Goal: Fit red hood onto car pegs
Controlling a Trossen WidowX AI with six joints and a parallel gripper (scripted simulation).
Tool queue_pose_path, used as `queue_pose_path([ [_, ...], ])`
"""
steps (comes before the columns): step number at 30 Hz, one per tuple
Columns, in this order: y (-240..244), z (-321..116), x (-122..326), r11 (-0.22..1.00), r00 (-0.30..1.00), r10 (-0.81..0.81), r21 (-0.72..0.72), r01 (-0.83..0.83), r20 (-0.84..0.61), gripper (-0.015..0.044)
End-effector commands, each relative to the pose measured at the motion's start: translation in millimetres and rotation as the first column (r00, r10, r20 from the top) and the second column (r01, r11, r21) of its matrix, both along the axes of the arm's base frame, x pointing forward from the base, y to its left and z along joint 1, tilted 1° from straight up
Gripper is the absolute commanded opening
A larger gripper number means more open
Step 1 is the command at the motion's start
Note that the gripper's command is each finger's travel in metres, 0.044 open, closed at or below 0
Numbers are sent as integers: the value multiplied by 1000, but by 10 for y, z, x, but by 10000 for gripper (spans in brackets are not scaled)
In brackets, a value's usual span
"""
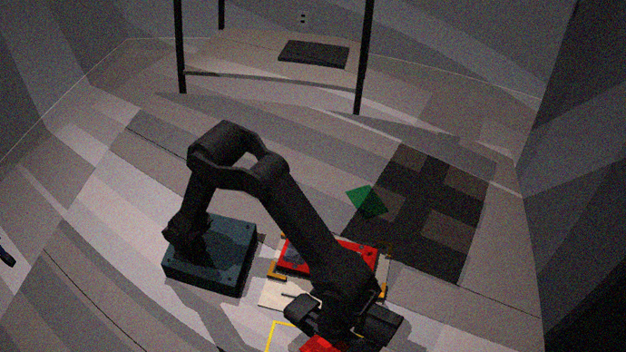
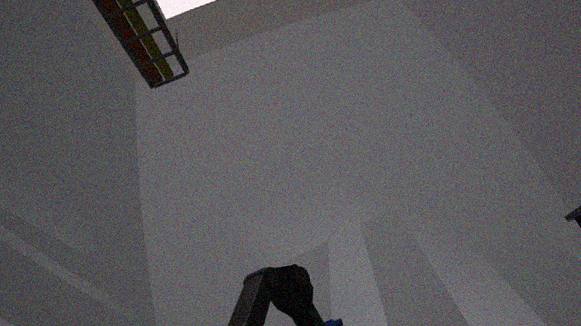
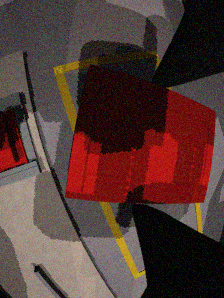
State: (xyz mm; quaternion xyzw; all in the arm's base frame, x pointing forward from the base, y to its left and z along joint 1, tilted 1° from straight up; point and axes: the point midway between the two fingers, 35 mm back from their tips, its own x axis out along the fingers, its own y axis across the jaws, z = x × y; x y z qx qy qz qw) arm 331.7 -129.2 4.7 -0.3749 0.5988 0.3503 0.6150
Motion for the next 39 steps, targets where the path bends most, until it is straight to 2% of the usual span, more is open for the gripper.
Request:
queue_pose_path([
  [1, -1, 4, 2, 1000, 1000, 0, 0, 0, 1, 355],
  [10, -1, 4, 2, 1000, 1000, 0, 0, 0, 1, 295],
  [21, 2, 109, -7, 1000, 1000, 0, 1, 0, -1, 6],
  [39, 7, 564, -22, 1000, 1000, 0, 1, 0, -1, 0],
])
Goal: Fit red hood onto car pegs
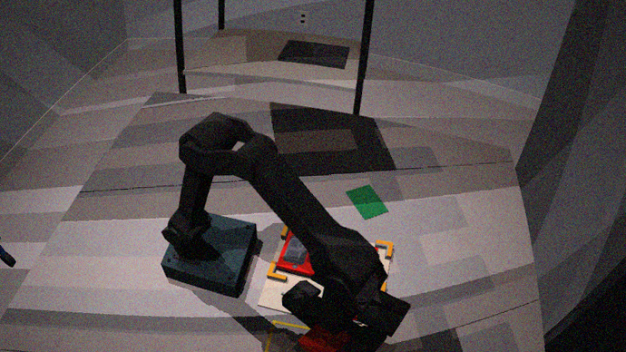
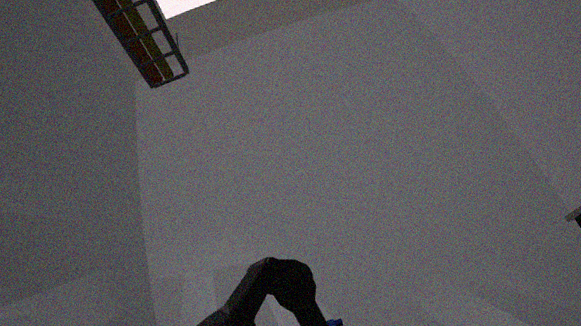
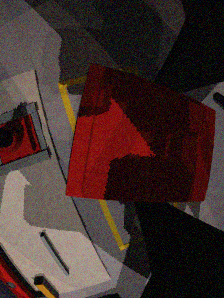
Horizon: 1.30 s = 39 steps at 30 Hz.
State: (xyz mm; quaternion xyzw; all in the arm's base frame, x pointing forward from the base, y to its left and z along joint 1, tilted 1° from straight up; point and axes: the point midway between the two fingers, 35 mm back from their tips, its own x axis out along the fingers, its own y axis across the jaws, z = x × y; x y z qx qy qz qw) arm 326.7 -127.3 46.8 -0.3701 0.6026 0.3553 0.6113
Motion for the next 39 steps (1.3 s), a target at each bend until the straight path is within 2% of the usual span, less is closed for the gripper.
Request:
queue_pose_path([
  [1, -12, 171, 26, 1000, 1000, 0, -6, 0, 15, 0],
  [15, -8, 493, 15, 1000, 1000, 0, -6, 0, 15, 0],
  [23, 7, 490, -7, 1000, 1000, -2, -1, 2, 3, 0],
  [39, 396, 501, 95, 980, 980, -200, 7, 200, 7, 0],
])
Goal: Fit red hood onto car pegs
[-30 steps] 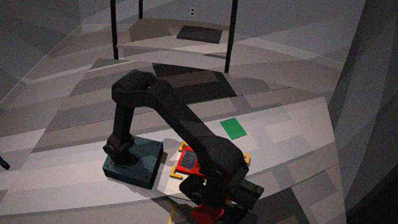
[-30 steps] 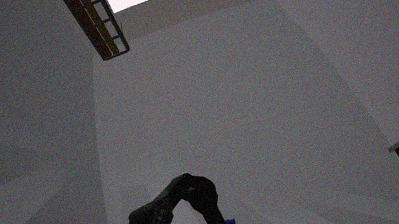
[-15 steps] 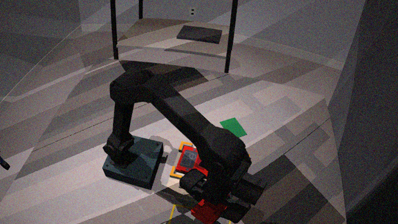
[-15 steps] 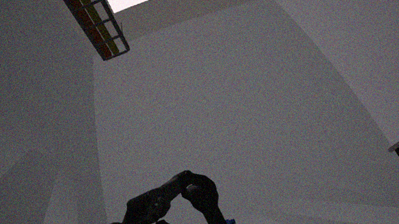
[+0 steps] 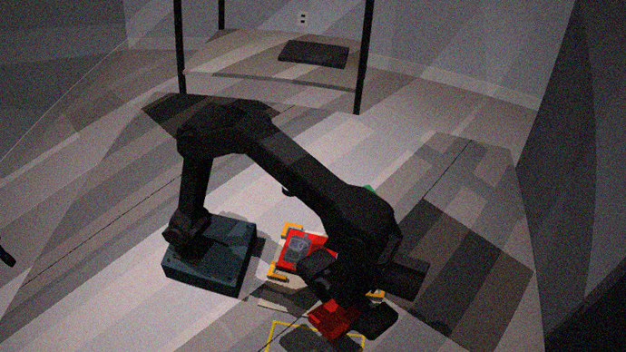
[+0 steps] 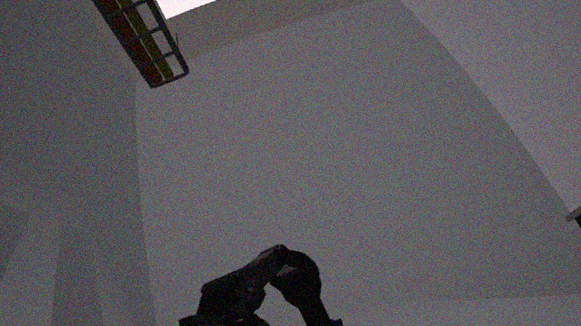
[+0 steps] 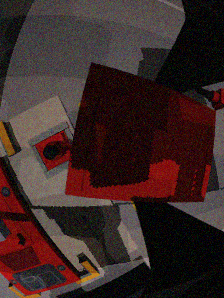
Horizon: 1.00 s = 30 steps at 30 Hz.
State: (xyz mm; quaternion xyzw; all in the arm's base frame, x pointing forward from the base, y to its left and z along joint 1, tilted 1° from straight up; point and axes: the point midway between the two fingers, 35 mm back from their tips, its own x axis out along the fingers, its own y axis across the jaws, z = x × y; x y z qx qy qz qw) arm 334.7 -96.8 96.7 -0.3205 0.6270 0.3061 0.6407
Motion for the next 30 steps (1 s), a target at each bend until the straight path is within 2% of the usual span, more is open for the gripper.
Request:
queue_pose_path([
  [1, 116, 3, 21, 998, 998, -55, 1, 55, 1, 0],
  [30, 844, 23, 70, 906, 906, -422, 17, 422, 4, 0],
])
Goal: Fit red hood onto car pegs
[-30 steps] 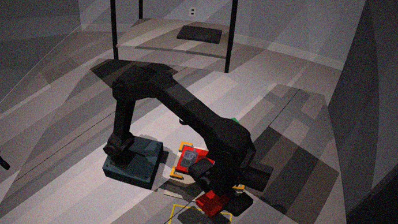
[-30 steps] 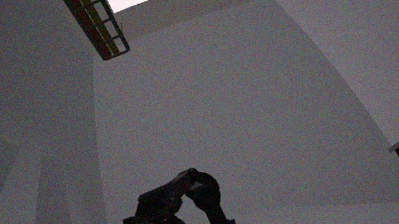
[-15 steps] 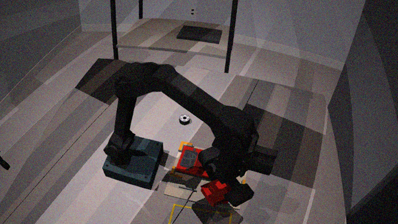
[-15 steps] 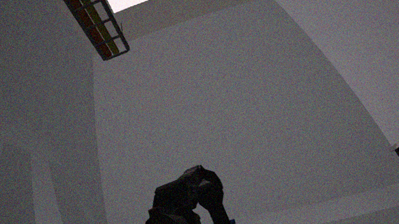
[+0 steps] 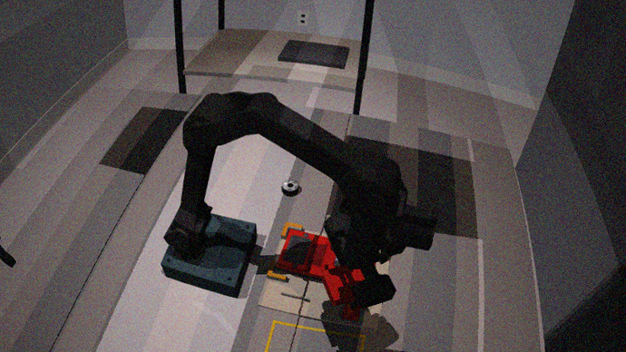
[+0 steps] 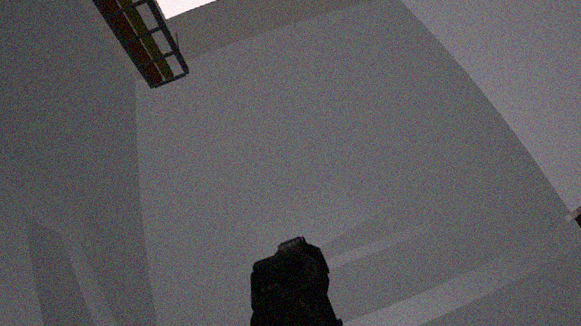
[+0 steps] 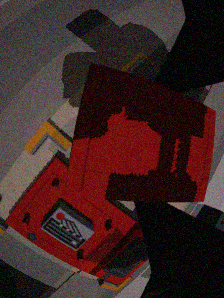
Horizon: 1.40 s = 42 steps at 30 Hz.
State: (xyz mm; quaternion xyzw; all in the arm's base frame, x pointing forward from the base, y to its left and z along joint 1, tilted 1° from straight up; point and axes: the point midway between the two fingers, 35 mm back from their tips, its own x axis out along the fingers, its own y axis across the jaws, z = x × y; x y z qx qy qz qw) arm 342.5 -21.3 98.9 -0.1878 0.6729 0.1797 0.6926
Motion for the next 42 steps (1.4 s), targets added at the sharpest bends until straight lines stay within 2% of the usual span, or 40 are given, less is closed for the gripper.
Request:
queue_pose_path([
  [1, 115, 3, -9, 998, 998, -57, 0, 57, 1, 0],
  [20, 592, 16, -65, 954, 954, -300, 12, 300, 1, 0],
  [42, 1079, 31, -166, 841, 841, -541, 24, 541, -4, 0],
])
